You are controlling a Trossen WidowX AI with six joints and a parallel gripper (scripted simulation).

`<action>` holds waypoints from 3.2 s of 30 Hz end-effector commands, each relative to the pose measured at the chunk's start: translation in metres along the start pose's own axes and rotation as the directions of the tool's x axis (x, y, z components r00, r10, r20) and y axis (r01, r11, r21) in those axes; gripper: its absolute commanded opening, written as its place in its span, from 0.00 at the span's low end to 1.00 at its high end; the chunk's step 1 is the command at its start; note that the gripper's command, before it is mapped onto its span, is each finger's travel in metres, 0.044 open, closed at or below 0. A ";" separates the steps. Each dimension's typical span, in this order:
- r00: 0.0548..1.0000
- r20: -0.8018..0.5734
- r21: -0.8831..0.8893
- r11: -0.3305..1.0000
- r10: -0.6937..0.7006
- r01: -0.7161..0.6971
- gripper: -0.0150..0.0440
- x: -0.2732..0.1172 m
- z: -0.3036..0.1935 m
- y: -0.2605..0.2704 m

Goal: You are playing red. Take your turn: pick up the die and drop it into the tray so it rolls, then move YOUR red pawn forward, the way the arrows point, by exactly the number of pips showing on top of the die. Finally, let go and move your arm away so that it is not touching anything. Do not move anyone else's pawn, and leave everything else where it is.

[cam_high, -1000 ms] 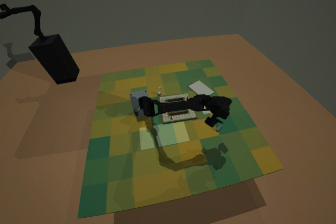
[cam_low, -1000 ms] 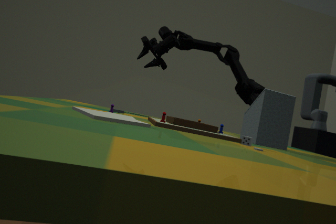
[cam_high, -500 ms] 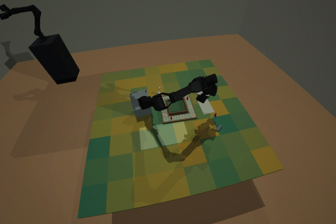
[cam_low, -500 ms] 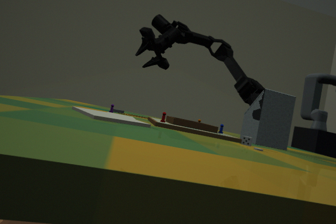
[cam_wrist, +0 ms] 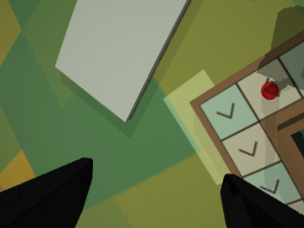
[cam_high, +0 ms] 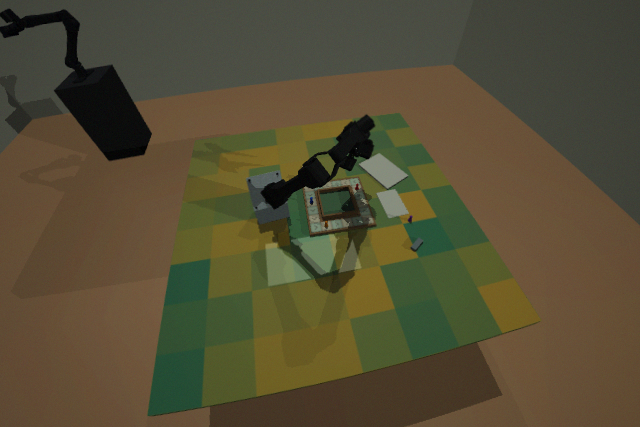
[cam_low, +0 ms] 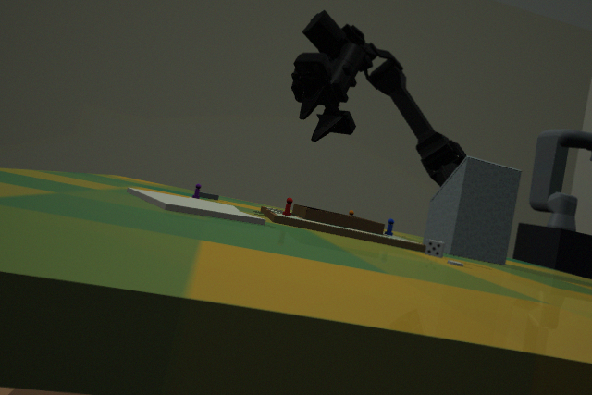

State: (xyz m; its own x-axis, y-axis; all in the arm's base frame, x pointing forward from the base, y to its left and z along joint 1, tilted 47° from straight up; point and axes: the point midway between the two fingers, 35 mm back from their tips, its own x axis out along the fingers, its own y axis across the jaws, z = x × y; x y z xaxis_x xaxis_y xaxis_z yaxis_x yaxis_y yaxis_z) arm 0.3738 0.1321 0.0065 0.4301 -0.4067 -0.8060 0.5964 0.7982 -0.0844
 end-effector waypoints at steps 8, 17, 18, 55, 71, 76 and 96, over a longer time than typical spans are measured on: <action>0.952 -0.108 -0.080 0.957 -0.287 0.279 0.72 0.028 -0.173 -0.066; 0.892 -0.033 -0.096 0.889 -0.452 0.447 0.72 0.033 -0.225 -0.130; 0.892 -0.033 -0.096 0.889 -0.452 0.447 0.72 0.033 -0.225 -0.130; 0.891 -0.030 -0.095 0.889 -0.453 0.448 0.68 0.089 -0.230 -0.161; 0.892 -0.032 -0.096 0.890 -0.451 0.446 0.25 0.076 -0.228 -0.148; 0.893 -0.035 -0.096 0.891 -0.449 0.444 0.25 0.045 -0.225 -0.127; 0.895 -0.043 -0.244 0.873 -0.445 0.422 0.25 -0.017 -0.205 -0.099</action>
State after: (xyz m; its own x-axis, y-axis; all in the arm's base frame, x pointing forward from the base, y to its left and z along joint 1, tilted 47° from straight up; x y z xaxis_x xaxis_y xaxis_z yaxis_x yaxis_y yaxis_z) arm 0.1627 0.1541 -0.0965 0.0915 -0.7025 -0.7058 0.5926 0.6080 -0.5284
